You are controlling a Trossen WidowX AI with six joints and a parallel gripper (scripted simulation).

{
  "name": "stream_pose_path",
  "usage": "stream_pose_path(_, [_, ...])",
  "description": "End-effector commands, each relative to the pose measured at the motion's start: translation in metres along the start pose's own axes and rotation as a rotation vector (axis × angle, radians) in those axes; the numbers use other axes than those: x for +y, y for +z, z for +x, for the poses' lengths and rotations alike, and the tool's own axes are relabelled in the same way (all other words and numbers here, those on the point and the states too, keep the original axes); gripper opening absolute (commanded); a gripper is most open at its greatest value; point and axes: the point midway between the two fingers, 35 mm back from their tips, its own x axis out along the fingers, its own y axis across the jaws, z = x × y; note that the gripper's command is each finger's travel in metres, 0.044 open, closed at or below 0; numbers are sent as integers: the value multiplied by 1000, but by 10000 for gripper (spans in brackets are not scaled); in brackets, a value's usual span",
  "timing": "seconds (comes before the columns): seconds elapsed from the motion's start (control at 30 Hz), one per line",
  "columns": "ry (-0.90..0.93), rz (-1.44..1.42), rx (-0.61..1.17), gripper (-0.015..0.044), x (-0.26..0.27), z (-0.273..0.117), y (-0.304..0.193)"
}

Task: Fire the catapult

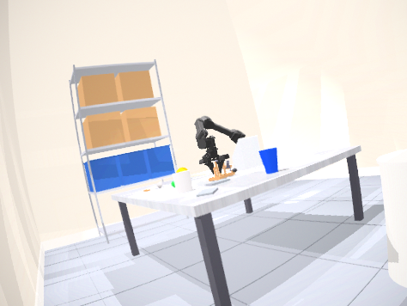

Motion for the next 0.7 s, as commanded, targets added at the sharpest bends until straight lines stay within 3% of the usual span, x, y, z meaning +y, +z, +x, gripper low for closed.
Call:
stream_pose_path(0.0, [0, 1, -1, 0, 0, -1, 0])
stream_pose_path(0.07, [0, 1, -1, 0, 0, -1, 0])
stream_pose_path(0.53, [0, 1, -1, 367, 0, -1, 0])
stream_pose_path(0.63, [3, 0, -3, 440, 1, -24, 3])
stream_pose_path(0.67, [4, 0, -4, 440, 1, -42, 4])
